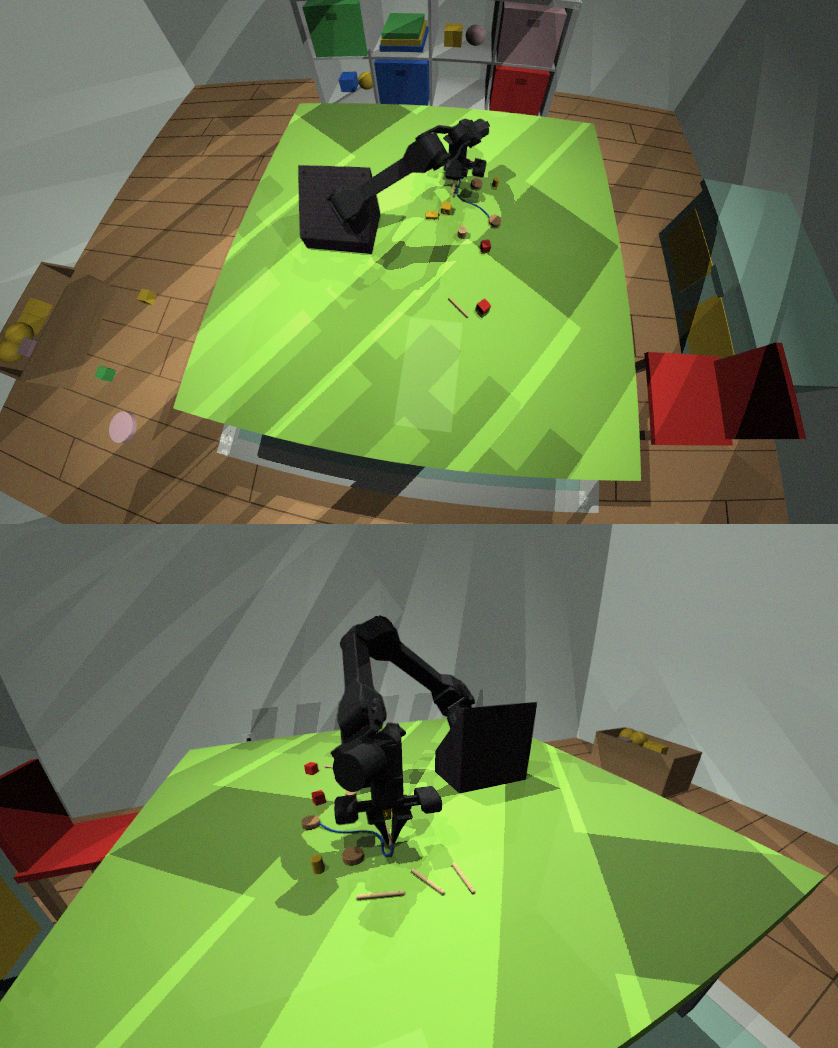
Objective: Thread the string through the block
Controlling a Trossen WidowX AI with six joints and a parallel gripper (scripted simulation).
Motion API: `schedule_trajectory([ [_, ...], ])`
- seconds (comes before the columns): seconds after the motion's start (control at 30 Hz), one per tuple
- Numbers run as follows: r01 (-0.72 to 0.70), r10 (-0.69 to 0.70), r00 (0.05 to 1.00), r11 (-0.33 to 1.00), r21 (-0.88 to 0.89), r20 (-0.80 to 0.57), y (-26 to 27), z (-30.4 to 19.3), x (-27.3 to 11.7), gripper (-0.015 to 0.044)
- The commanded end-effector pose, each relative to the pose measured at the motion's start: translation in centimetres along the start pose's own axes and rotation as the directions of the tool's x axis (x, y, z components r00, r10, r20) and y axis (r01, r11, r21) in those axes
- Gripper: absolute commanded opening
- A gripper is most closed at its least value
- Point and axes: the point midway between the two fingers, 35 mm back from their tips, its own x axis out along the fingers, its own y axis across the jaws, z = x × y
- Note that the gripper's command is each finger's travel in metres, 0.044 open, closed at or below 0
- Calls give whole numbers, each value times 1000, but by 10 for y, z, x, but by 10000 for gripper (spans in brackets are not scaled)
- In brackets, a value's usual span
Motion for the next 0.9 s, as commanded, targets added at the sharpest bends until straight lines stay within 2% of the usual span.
schedule_trajectory([
  [0.0,1,-1,1000,1000,-3,7,-1,8,2,0],
  [0.87,2,-2,1000,1000,-4,6,-5,42,3,0],
])
